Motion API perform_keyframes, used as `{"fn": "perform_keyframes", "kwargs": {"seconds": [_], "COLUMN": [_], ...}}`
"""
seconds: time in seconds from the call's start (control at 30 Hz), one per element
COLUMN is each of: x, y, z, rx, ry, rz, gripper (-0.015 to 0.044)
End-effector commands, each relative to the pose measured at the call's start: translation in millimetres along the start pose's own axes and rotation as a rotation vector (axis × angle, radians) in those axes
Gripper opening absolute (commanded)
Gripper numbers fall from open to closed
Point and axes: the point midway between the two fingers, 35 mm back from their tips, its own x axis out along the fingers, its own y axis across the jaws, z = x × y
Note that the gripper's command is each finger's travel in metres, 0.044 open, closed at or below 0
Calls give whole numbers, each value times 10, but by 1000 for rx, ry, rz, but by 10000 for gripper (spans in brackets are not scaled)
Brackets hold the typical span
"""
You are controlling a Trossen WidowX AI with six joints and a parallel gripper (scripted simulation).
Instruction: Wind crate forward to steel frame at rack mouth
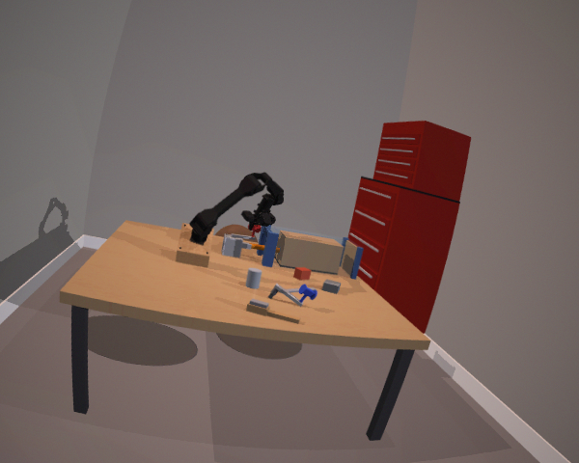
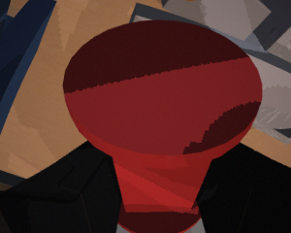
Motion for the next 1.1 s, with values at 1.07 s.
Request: {"fn": "perform_keyframes", "kwargs": {"seconds": [1.07], "x": [184], "y": [13], "z": [-486], "rx": [-13], "ry": [23], "rz": [13], "gripper": [0]}}
